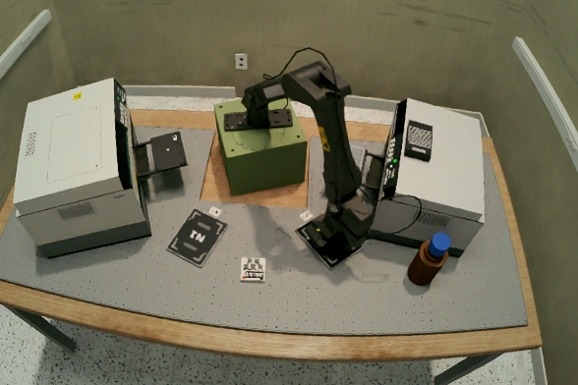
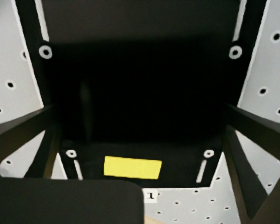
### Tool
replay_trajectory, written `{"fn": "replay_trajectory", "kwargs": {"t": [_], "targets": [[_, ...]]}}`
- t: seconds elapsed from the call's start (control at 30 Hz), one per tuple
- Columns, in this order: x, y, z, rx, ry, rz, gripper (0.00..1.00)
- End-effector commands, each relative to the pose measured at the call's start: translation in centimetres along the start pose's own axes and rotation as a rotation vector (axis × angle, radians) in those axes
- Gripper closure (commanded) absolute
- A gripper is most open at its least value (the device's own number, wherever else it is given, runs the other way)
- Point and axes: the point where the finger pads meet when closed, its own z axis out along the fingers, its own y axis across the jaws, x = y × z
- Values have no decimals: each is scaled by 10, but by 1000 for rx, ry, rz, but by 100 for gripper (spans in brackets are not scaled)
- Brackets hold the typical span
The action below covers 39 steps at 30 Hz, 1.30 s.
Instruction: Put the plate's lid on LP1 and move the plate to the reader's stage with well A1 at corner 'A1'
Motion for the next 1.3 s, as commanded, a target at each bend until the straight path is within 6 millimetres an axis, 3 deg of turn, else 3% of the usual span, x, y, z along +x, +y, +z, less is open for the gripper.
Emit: {"fn": "replay_trajectory", "kwargs": {"t": [0.0,1.27], "targets": [[-3,1,-13,-8,-16,-1,0],[-15,4,-62,-7,-49,-5,0]]}}
